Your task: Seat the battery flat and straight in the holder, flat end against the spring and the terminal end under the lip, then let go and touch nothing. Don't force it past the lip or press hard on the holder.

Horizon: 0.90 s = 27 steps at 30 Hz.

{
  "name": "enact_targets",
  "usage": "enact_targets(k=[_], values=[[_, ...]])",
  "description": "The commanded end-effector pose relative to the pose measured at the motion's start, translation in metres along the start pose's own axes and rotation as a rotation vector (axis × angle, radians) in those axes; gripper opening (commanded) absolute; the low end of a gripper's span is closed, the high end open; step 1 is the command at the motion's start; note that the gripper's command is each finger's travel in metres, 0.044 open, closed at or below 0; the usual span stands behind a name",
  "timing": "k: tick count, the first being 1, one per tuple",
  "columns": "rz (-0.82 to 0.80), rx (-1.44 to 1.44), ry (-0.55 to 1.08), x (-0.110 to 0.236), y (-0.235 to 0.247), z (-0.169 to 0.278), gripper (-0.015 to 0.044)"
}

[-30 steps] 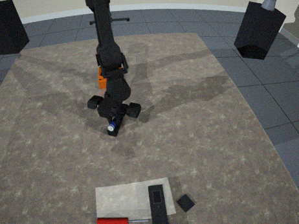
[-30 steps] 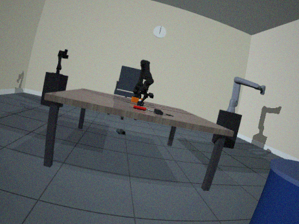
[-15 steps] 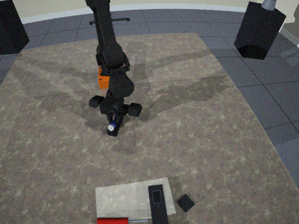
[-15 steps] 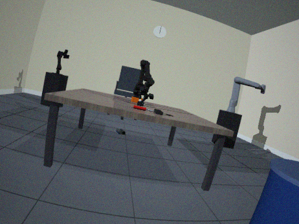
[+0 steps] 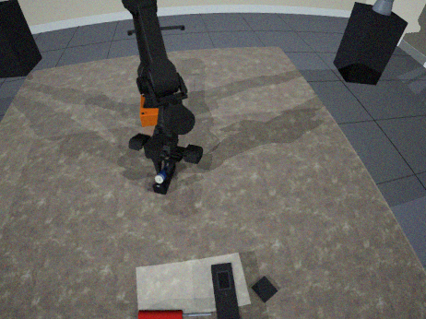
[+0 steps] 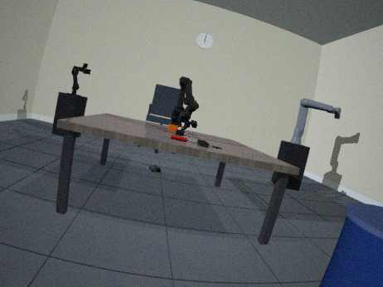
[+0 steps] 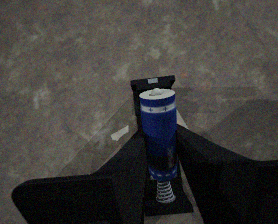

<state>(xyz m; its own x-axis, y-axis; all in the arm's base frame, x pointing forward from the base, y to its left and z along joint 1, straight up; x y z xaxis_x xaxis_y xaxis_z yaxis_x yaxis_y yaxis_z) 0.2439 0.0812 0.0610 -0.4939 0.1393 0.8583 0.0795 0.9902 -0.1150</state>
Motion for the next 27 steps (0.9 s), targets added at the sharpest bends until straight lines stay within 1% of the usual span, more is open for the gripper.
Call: enact_targets(k=[1,12,27], values=[[-0.001,-0.003,0.0,0.002,0.0014,0.0048,0.0075],[0.003,-0.003,0.006,0.0053,0.0028,0.0113,0.0075],[-0.003,0.015,0.105,-0.0001,0.0033,0.0028,0.0075]])
Point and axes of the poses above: the point midway between the two fingers, 35 mm back from their tips, its own x axis back along the fingers, its own y axis across the jaws, z = x × y, the point moved 6 cm from there along x, back along the fingers, and after that the axes turned 10 degrees about x, right-handed, at the moved point
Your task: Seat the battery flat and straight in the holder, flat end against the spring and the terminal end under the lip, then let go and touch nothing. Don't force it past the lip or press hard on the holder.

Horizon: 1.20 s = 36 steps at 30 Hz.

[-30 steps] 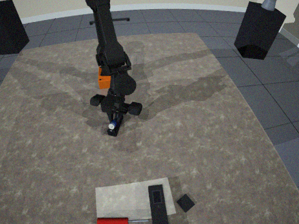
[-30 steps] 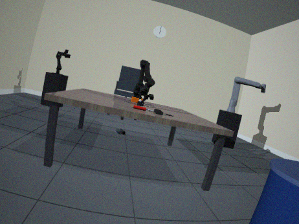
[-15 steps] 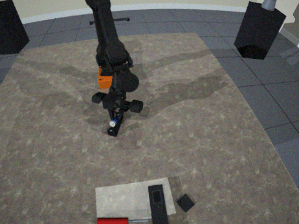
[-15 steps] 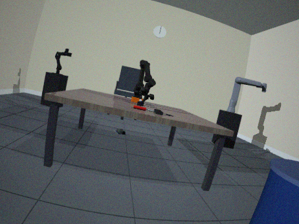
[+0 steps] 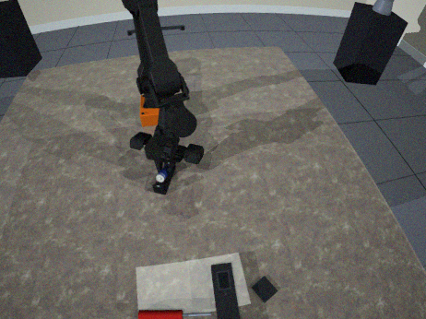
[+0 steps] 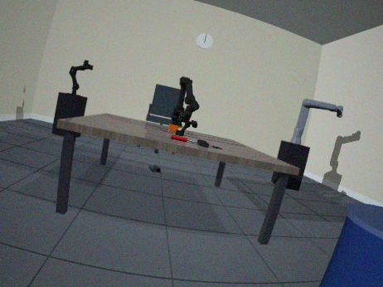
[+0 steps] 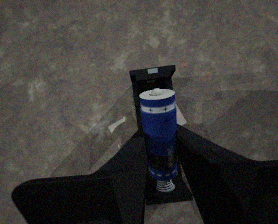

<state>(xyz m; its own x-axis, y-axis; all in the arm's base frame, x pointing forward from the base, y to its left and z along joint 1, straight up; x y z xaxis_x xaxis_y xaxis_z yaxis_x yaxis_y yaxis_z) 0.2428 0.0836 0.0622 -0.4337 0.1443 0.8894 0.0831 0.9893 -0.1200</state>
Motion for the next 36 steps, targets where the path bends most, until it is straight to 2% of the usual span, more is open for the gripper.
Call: enact_targets(k=[1,36], values=[[-0.009,0.017,0.044,-0.002,0.001,0.002,0.0075],[-0.032,0.036,0.282,-0.012,0.0,-0.017,0.0075]])
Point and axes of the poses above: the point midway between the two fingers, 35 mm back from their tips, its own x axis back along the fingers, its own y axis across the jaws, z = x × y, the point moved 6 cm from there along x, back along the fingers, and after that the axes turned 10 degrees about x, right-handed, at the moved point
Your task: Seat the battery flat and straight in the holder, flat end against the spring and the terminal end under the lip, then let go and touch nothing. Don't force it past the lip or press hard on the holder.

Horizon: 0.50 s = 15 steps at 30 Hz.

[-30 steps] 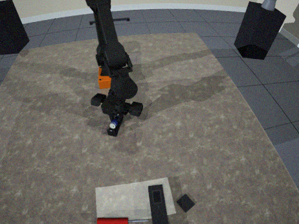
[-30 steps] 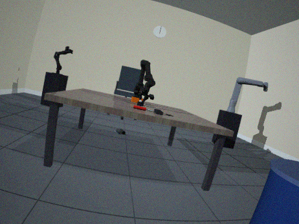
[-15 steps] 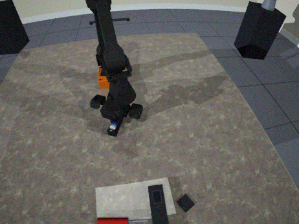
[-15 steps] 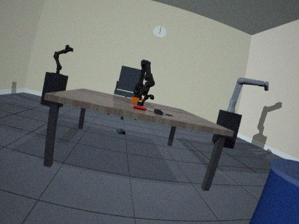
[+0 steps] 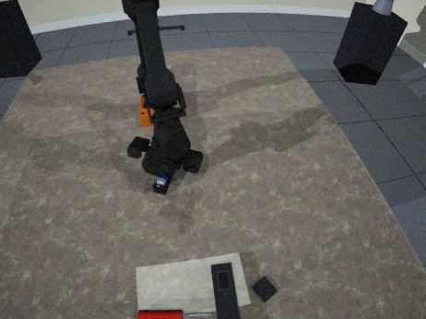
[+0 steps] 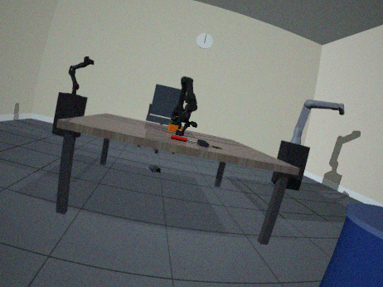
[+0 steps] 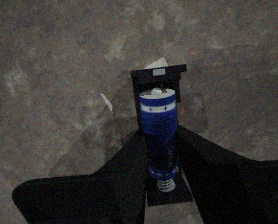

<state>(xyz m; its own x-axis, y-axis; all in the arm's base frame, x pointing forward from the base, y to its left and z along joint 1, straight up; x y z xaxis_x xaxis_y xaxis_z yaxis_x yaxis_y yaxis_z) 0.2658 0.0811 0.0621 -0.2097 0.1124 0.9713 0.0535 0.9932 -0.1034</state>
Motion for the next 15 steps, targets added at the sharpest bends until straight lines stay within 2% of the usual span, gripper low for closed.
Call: enact_targets(k=[1,15], values=[[-0.006,0.013,0.049,-0.0028,0.0001,0.0026,0.0075],[-0.022,0.012,0.145,-0.0042,-0.0016,-0.0046,0.0075]])
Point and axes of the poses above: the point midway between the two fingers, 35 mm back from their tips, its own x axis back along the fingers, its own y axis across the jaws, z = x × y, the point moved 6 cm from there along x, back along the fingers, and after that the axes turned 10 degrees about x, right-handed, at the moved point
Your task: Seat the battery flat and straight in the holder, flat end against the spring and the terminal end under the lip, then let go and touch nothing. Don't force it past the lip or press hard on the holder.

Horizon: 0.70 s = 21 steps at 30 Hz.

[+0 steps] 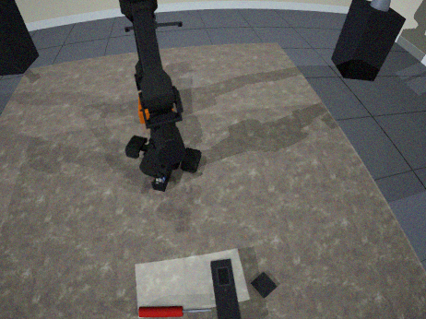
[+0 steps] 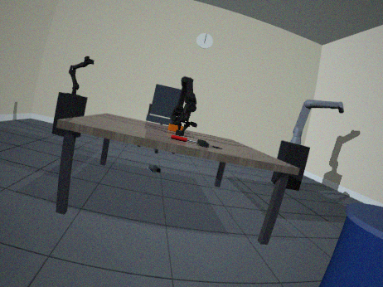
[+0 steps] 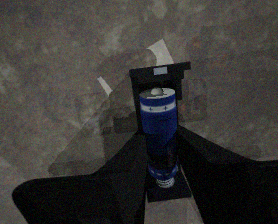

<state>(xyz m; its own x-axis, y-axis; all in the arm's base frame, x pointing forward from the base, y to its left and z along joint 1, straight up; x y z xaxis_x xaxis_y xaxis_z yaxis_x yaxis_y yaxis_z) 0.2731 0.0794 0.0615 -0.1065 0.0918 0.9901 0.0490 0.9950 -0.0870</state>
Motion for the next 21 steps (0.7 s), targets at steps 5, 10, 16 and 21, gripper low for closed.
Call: enact_targets(k=[5,10,16,21], values=[[-0.011,0.009,0.073,-0.002,-0.001,0.0,0.0075],[-0.017,0.007,0.102,-0.003,-0.002,-0.003,0.0075],[-0.02,0.006,0.116,-0.003,-0.002,-0.006,0.0075],[-0.021,0.006,0.118,-0.003,-0.003,-0.01,0.0075]])
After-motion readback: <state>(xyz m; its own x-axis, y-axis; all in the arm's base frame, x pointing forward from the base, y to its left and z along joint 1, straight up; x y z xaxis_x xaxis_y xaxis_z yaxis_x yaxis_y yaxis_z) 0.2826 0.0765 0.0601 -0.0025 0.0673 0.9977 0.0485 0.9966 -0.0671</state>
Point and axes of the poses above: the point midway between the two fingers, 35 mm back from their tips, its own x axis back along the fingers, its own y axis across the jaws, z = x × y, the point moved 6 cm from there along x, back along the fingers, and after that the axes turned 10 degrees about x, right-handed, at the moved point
